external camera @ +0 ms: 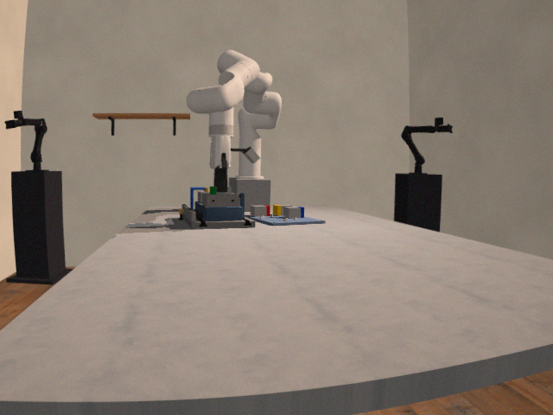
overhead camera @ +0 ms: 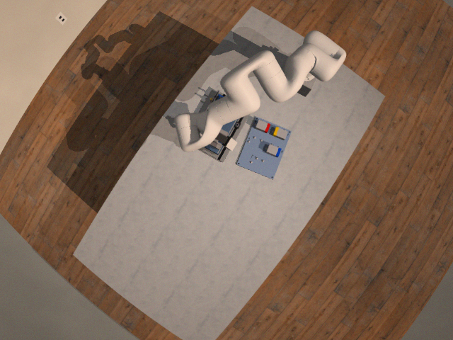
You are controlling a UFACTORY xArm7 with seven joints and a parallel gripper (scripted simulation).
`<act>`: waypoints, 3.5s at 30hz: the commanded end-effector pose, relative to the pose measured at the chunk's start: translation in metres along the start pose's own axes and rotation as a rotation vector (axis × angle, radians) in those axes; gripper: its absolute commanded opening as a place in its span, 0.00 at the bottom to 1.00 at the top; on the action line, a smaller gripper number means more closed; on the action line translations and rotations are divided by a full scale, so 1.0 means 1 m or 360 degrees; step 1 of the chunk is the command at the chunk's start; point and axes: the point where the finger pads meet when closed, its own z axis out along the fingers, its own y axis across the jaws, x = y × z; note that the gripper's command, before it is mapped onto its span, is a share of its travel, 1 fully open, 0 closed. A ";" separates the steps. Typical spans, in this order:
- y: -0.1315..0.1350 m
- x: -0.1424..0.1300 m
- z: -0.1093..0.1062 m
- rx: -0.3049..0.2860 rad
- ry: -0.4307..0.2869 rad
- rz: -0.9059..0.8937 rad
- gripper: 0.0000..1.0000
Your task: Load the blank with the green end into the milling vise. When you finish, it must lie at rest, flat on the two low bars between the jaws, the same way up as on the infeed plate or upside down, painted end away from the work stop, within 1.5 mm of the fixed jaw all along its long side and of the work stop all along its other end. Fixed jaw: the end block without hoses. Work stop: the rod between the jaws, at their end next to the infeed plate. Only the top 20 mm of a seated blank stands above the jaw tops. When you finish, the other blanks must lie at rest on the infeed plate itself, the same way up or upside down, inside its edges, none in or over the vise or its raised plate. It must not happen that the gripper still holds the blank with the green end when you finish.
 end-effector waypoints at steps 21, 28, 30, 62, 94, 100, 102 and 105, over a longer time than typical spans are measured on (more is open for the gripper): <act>0.001 -0.001 0.000 -0.0006 -0.0003 0.0000 0.00; 0.001 -0.001 0.000 -0.0006 -0.0003 0.0000 0.00; 0.001 -0.001 0.000 -0.0006 -0.0003 0.0000 0.00; 0.001 -0.001 0.000 -0.0006 -0.0004 0.0000 1.00; 0.001 -0.001 0.000 -0.0006 -0.0004 0.0000 1.00; 0.001 -0.001 0.000 -0.0006 -0.0004 0.0000 1.00; 0.001 -0.001 0.000 -0.0006 -0.0004 0.0000 1.00; 0.001 -0.001 0.000 -0.0006 -0.0004 0.0000 1.00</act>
